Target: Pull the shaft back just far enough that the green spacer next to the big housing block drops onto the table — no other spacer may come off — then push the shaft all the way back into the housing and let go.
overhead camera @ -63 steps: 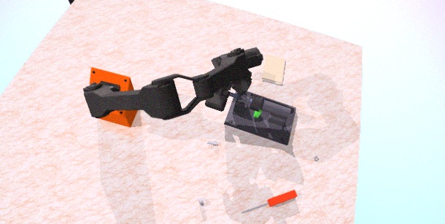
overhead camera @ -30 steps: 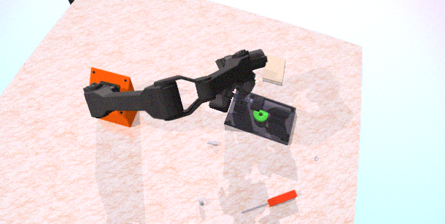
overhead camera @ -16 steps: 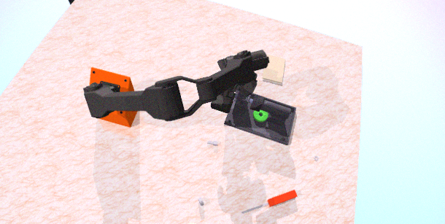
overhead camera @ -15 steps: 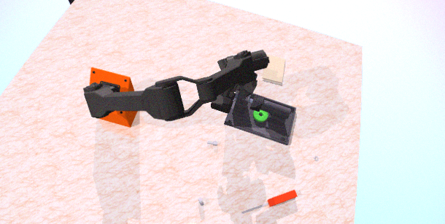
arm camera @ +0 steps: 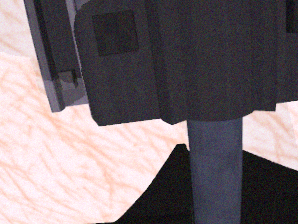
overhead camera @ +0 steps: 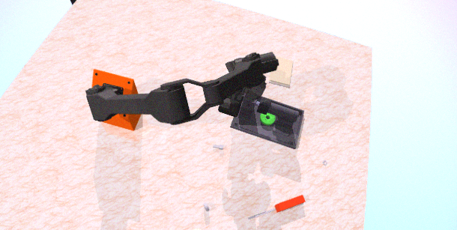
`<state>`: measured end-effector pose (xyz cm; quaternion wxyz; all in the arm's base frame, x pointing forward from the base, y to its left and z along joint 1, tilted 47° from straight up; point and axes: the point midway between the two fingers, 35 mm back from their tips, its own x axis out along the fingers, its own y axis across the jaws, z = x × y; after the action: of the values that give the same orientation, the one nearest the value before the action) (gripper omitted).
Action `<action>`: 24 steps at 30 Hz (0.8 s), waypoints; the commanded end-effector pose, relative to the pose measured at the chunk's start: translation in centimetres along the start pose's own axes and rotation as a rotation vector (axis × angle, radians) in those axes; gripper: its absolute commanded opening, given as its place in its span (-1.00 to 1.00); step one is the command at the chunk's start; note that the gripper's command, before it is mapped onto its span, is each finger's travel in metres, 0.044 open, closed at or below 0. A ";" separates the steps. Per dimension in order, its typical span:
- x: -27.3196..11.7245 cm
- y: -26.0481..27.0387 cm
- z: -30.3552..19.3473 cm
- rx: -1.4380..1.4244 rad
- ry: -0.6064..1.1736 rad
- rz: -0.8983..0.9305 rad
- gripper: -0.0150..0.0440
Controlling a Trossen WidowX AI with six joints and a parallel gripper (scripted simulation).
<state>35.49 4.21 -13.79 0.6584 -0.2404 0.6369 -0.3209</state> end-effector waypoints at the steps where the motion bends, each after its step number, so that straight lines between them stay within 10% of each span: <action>1: -0.1 0.0 0.6 0.004 -0.012 0.000 -0.49; 24: -0.1 0.0 1.2 0.004 -0.012 0.000 -0.49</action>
<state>36.26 4.15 -13.71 0.6593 -0.2395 0.6363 -0.3211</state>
